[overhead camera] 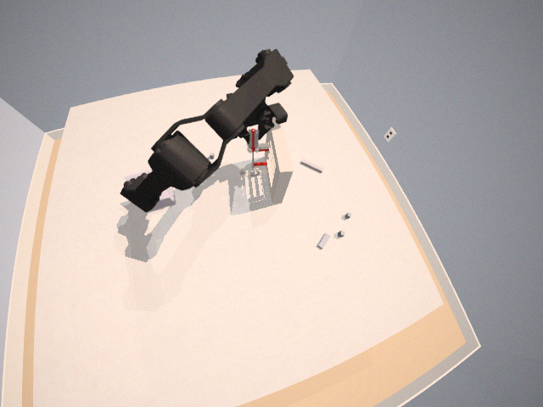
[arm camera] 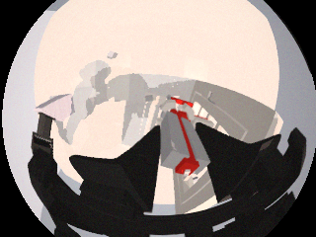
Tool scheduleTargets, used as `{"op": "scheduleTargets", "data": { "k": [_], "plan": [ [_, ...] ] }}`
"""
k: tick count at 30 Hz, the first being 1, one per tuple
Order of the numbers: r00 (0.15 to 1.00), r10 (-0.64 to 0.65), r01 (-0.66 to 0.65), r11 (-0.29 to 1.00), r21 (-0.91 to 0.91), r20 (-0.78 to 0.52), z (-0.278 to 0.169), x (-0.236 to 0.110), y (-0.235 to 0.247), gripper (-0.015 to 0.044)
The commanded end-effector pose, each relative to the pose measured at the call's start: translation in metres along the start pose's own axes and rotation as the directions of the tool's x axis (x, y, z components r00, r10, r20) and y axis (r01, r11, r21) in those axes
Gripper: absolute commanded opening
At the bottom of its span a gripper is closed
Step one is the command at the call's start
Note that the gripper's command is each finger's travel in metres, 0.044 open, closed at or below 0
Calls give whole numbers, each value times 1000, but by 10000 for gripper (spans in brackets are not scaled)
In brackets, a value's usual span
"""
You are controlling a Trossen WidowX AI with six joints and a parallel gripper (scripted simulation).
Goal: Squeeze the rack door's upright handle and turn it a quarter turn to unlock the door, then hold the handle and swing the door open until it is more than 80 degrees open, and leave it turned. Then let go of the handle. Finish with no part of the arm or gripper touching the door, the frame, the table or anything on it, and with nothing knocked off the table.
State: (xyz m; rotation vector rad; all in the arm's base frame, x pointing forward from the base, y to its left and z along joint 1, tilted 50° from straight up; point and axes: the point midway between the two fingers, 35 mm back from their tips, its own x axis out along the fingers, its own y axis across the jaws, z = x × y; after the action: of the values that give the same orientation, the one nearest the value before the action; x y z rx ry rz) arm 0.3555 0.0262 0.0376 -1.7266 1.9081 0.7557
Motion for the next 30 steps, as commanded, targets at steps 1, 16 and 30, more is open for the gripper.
{"op": "scheduleTargets", "data": {
  "k": [1, 16, 30],
  "plan": [
    [1000, 2, -2, 1000, -7, -6, -1, 1, 0, 274],
    [1000, 2, 2, 819, 574, -6, -1, 1, 0, 284],
    [1000, 2, 6, 263, 965, -6, -1, 1, 0, 284]
  ]
}}
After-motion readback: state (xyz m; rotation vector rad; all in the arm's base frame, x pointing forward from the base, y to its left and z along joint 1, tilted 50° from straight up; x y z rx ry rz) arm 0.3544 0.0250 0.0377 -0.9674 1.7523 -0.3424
